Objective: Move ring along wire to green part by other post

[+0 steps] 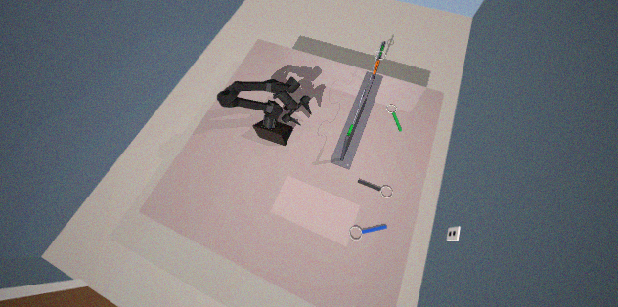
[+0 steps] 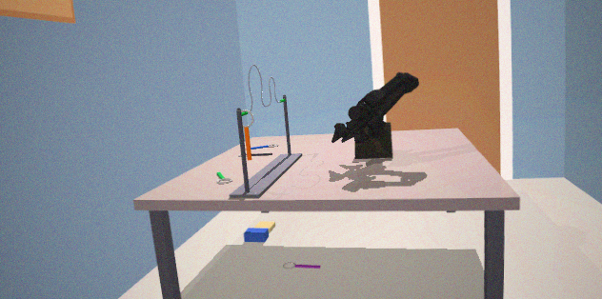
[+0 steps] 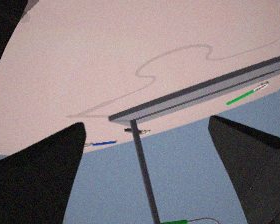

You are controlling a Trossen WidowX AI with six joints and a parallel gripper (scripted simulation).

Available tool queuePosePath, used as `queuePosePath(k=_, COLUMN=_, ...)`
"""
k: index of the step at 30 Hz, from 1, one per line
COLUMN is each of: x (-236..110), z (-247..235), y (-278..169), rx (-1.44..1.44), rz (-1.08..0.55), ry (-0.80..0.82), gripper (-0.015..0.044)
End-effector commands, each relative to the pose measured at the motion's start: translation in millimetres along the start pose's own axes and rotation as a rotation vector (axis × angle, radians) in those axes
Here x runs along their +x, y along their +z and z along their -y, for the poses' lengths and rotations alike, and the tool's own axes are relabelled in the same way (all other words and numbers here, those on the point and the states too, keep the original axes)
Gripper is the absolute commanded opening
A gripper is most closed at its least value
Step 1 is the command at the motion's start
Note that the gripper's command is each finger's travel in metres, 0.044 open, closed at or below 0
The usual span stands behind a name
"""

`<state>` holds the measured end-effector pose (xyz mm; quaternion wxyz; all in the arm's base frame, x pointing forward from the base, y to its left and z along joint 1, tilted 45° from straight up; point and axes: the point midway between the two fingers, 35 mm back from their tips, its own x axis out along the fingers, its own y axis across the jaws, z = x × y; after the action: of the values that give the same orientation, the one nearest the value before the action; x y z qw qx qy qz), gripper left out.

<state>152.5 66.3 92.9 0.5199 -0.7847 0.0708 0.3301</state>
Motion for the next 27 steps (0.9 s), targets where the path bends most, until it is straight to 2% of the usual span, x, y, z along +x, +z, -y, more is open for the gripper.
queuePosePath(k=1, x=-0.5, z=1.3, y=-0.4, rx=0.007, rz=-0.001, ry=-0.002, gripper=0.0374)
queuePosePath(k=9, x=-18.4, z=63.3, y=-13.8, rx=0.320, rz=-0.047, ry=-0.081, gripper=0.0164)
queuePosePath(k=27, x=-30.9, z=226.6, y=-24.0, rx=1.120, rz=-0.067, ry=-0.356, gripper=0.0160)
